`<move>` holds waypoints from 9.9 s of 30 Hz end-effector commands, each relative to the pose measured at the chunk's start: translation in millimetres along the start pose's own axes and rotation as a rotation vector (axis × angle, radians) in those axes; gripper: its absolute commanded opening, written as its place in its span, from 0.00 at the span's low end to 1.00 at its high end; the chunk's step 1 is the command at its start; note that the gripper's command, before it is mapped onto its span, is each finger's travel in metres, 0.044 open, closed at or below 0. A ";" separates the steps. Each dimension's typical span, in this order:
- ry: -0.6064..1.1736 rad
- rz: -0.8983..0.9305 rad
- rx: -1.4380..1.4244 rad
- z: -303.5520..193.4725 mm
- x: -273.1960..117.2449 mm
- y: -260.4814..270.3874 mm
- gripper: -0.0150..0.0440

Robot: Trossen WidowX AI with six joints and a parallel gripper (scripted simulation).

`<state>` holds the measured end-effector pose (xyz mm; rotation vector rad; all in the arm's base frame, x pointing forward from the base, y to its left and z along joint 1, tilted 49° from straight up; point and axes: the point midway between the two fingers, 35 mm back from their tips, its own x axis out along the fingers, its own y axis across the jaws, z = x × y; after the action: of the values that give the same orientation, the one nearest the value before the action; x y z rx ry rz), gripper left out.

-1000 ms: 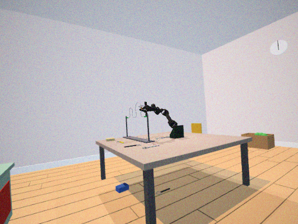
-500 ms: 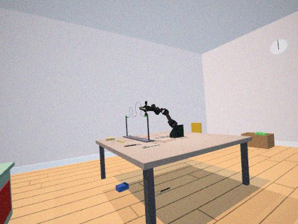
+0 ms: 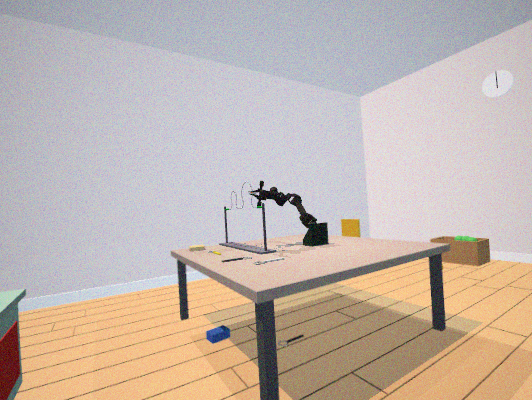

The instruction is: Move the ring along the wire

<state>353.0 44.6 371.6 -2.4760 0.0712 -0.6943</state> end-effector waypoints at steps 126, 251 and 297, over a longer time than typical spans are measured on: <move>0.118 0.676 1.405 130.0 -84.0 193.9 0.00; 0.128 0.722 1.499 170.3 -155.3 176.2 0.53; 0.123 0.715 1.495 151.7 -194.4 158.0 1.00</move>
<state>275.7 26.6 90.2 -0.8653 0.3204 -0.3171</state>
